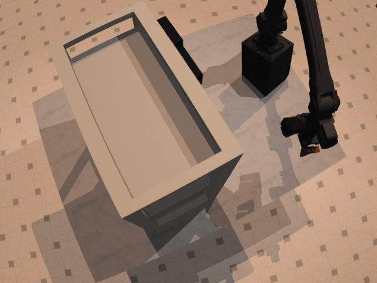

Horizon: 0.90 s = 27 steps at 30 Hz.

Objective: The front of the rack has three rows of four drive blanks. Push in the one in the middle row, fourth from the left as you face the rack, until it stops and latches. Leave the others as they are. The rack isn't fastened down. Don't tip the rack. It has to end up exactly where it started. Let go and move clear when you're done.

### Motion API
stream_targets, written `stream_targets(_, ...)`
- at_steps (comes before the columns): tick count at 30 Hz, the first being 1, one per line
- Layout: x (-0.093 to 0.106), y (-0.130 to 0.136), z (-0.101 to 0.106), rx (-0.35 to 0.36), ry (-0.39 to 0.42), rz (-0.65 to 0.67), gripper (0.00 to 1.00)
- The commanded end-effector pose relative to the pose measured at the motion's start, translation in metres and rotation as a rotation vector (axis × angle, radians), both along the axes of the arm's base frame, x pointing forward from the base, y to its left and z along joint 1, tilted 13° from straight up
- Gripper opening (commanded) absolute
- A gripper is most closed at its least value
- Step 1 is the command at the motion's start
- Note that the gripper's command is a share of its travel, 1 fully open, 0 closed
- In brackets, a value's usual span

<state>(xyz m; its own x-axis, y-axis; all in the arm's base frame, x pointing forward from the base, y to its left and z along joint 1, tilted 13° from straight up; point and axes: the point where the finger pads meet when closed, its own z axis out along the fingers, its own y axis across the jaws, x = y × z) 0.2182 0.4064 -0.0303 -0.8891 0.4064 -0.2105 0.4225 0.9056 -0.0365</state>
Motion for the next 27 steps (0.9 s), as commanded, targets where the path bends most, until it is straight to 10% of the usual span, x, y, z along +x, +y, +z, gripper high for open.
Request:
stream_targets(1, 0.01, -0.002, 0.016, 0.029, -0.025, 0.09, 1.0)
stream_targets(27, 0.037, -0.023, 0.107, 0.009, -0.309, 0.637, 1.0)
